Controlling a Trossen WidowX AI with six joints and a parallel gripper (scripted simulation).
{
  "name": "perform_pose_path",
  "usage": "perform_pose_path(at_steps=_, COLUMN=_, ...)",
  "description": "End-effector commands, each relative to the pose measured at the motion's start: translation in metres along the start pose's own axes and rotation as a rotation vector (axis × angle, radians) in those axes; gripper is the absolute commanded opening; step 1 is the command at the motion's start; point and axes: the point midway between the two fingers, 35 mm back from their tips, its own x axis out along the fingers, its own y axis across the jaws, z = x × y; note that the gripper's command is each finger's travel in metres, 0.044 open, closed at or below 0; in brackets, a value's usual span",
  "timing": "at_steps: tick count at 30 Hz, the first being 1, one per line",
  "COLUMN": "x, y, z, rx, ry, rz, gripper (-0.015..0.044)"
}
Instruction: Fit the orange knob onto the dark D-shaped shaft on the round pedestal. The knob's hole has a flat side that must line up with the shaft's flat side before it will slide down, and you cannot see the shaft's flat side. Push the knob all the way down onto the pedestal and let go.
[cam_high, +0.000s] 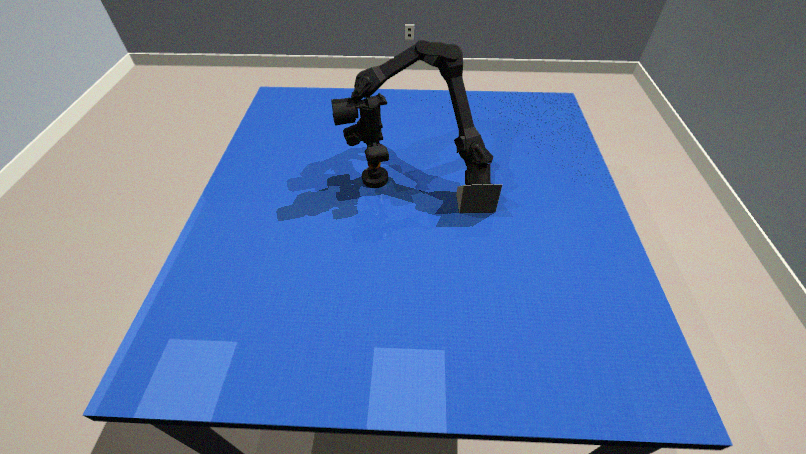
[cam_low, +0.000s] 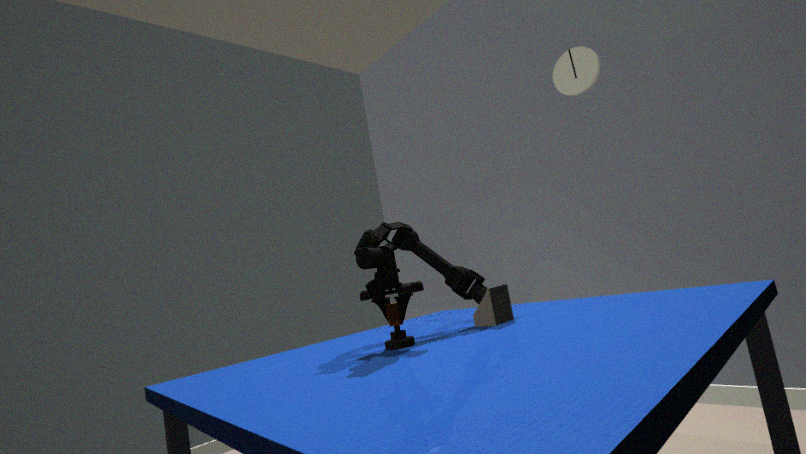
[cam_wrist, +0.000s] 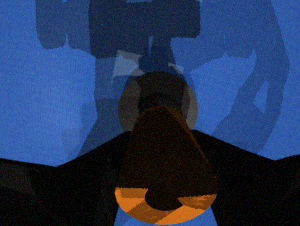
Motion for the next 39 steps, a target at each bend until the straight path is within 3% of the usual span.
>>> perform_pose_path(at_steps=1, x=0.0002, y=-0.001, z=-0.0004, rx=-0.002, ry=-0.001, rz=-0.003, gripper=0.0)
perform_pose_path(at_steps=8, x=-0.0042, y=-0.0004, z=0.0005, rx=-0.011, ry=-0.001, rz=-0.003, gripper=0.0)
perform_pose_path(at_steps=15, x=-0.004, y=0.0001, z=0.0031, rx=-0.212, ry=-0.001, rz=-0.003, gripper=0.0)
perform_pose_path(at_steps=39, x=-0.0028, y=0.0001, z=0.0027, rx=-0.212, ry=-0.001, rz=-0.003, gripper=0.0)
